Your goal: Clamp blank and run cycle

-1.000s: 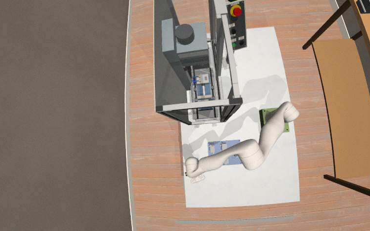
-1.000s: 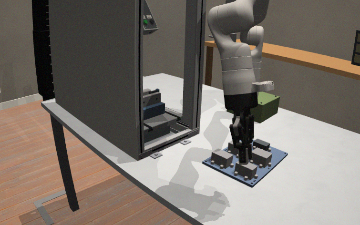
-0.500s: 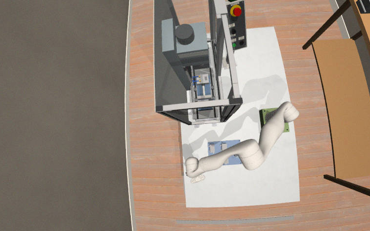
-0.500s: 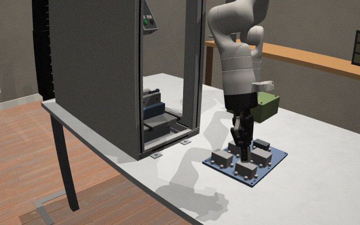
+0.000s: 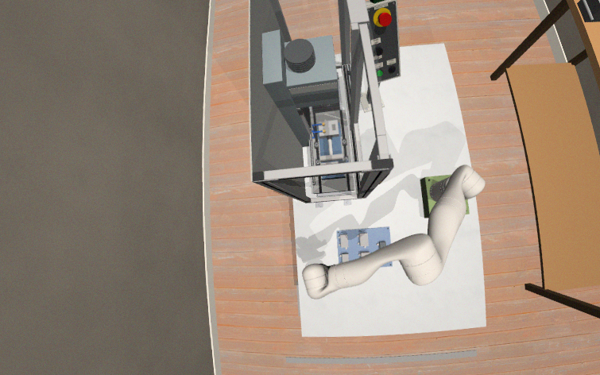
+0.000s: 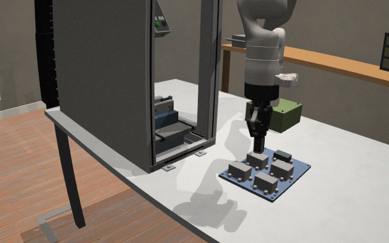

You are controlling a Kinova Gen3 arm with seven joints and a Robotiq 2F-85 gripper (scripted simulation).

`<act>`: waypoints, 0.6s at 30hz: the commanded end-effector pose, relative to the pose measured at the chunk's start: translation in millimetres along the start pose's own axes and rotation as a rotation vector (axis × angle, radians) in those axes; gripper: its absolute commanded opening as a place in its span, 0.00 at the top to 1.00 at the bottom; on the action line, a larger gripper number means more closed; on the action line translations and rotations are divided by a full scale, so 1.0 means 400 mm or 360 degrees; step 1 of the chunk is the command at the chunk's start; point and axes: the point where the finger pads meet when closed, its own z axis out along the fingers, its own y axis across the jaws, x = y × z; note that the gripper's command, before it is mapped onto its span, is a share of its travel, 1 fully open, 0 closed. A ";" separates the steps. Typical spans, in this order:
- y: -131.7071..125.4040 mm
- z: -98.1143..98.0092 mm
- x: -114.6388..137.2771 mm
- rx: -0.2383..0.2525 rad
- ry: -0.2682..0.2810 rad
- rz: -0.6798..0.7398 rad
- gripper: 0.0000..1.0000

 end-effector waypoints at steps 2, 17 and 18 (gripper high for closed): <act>-0.007 -0.019 0.038 0.0007 -0.0014 -0.0027 0.90; -0.121 -0.105 0.002 0.0078 -0.0123 -0.0017 0.90; -0.121 -0.105 0.002 0.0078 -0.0123 -0.0017 0.90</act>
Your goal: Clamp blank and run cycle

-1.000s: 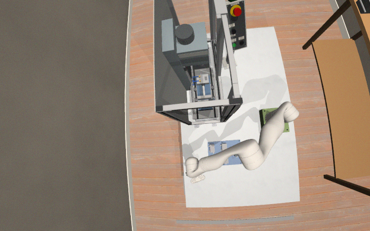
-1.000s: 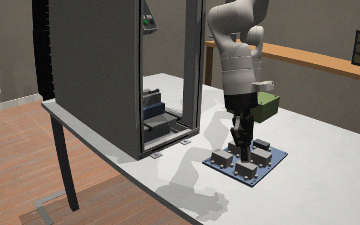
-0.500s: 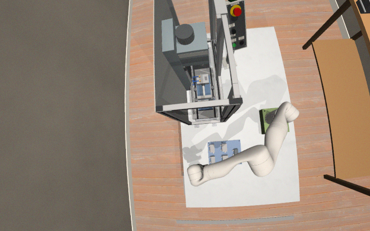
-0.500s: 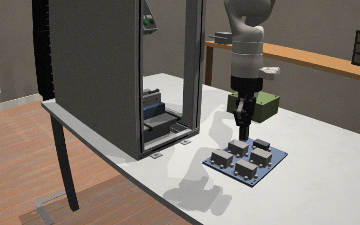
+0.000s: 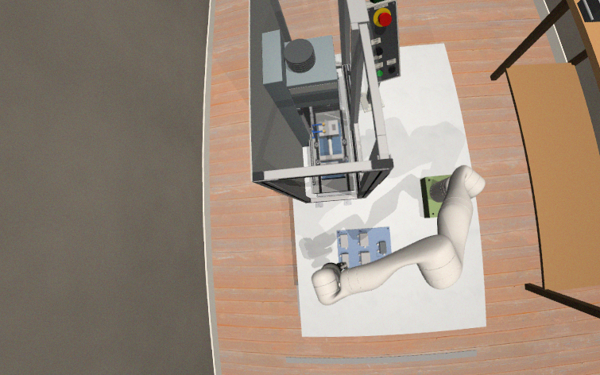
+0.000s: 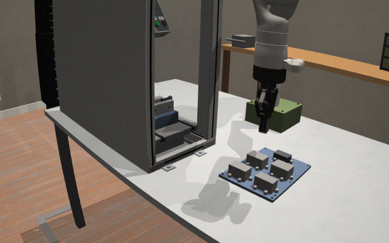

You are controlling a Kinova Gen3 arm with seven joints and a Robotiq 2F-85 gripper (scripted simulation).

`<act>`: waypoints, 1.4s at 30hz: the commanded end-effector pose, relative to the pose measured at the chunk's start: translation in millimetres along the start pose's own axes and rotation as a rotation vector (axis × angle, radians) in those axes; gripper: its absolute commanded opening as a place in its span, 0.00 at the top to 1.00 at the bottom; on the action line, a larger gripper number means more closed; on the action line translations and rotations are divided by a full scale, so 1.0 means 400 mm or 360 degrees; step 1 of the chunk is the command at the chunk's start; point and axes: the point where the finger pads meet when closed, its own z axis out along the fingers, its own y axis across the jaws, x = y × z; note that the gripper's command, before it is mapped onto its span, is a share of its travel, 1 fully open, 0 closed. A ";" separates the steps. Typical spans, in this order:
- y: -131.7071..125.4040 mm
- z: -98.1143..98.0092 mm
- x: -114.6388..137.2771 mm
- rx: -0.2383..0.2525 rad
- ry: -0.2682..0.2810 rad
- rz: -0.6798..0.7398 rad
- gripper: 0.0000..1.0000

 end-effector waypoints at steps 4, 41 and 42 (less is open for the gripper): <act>-0.010 -0.021 0.008 -0.0006 -0.0006 0.0000 0.90; -0.240 -0.179 -0.066 -0.0006 -0.0006 0.0000 0.90; -0.264 -0.193 -0.069 0.0003 0.0002 -0.0001 0.90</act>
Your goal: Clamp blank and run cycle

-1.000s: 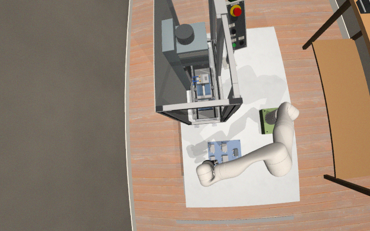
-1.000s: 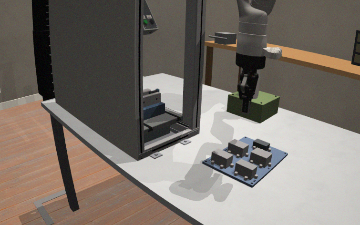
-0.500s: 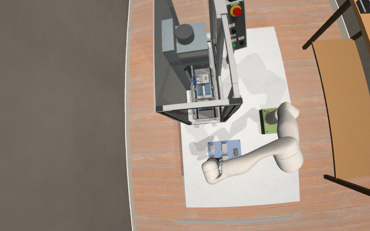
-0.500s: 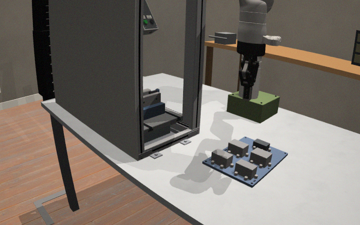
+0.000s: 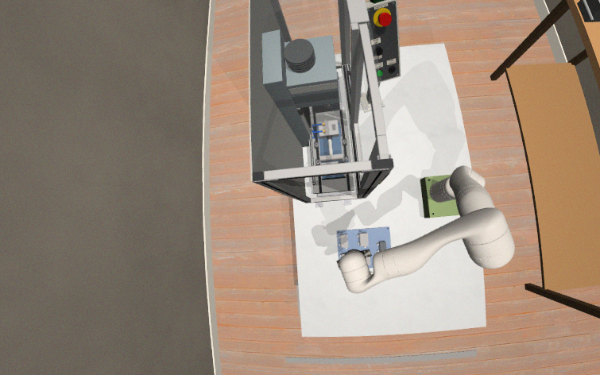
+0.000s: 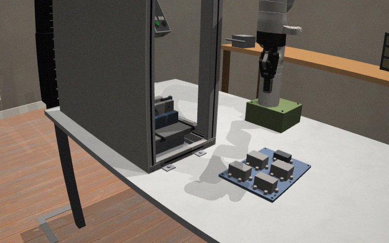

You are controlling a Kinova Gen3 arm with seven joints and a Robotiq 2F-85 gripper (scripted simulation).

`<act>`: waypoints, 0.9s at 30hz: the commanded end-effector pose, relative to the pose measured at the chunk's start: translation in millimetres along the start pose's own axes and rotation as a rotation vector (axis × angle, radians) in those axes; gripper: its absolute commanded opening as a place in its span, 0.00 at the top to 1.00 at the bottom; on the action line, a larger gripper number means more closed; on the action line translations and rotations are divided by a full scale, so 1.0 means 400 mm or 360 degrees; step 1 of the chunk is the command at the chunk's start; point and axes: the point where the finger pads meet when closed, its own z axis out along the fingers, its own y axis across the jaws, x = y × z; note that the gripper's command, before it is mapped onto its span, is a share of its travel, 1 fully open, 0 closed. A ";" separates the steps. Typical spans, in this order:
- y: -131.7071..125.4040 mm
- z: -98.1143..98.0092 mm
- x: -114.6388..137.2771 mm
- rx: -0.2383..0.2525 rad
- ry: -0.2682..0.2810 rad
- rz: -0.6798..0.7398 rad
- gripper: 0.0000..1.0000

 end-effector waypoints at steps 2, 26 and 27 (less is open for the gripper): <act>-0.067 -0.050 -0.026 -0.0009 -0.0006 0.0002 0.90; -0.224 -0.163 -0.080 -0.0013 -0.0010 0.0002 0.90; -0.224 -0.163 -0.080 -0.0013 -0.0010 0.0002 0.90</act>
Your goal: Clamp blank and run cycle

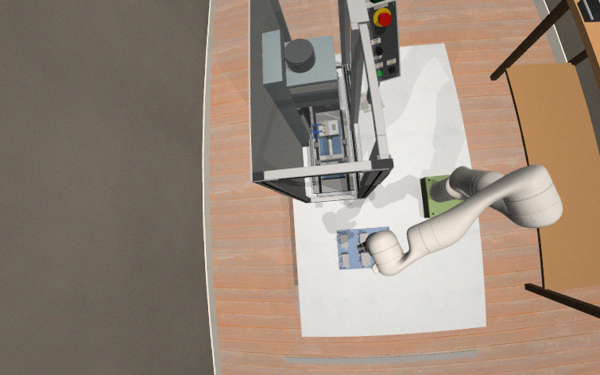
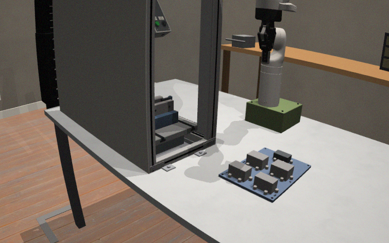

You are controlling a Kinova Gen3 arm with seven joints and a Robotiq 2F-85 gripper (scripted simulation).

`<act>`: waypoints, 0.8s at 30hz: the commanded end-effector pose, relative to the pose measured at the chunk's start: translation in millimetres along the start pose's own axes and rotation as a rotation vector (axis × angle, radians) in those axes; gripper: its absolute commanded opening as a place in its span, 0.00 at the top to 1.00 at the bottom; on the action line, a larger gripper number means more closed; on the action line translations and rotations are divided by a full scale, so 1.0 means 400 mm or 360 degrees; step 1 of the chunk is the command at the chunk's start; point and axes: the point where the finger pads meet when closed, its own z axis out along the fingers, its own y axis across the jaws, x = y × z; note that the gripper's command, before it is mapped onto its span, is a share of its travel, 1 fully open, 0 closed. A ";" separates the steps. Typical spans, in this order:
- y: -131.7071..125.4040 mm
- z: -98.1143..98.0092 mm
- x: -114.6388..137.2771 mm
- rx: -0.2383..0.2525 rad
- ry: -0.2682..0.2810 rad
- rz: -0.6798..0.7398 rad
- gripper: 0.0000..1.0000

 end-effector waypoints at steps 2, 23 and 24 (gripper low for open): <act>-0.010 -0.014 0.000 -0.0010 0.0004 0.0004 0.90; -0.120 -0.094 -0.040 -0.0009 0.0004 0.0004 0.90; -0.135 -0.109 -0.047 -0.0015 0.0010 0.0002 0.90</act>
